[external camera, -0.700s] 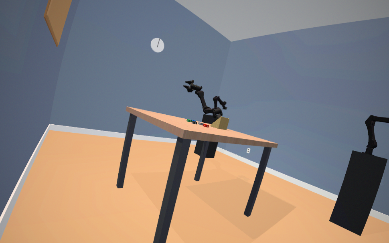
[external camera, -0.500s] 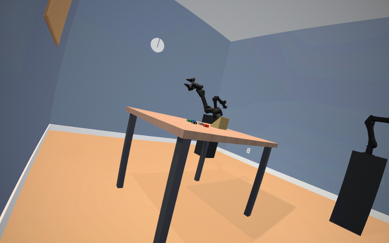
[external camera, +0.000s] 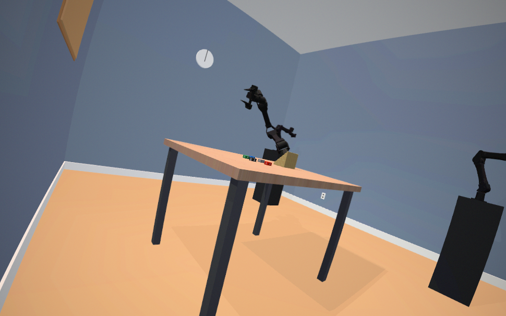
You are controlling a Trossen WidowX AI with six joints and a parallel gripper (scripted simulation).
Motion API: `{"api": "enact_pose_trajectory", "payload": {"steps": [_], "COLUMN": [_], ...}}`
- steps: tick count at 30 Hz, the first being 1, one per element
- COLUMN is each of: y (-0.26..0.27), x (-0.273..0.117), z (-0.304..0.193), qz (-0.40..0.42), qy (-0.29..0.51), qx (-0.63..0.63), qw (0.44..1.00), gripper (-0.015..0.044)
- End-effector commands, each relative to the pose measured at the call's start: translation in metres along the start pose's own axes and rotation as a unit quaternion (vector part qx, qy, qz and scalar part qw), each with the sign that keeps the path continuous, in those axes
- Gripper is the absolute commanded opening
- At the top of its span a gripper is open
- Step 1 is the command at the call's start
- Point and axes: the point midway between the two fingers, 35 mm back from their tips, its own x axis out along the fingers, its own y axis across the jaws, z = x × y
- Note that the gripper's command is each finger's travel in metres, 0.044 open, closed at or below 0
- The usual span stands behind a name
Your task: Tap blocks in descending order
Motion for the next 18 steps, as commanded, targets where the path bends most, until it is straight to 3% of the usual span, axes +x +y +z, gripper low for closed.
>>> {"api": "enact_pose_trajectory", "payload": {"steps": [1, 8, 11, 16, 18], "y": [-0.018, -0.099, -0.149, -0.228, -0.231], "x": [0.026, 0.043, 0.029, -0.024, -0.027], "z": [-0.069, -0.195, -0.237, -0.271, -0.271], "qz": [-0.060, -0.202, -0.270, -0.374, -0.377], "qy": [0.085, 0.284, 0.381, 0.537, 0.543], "qx": [-0.098, -0.291, -0.365, -0.457, -0.459], "qw": [0.990, 0.891, 0.805, 0.602, 0.593], "gripper": [0.0400, 0.0400, 0.0400, 0.0400, 0.0400]}}
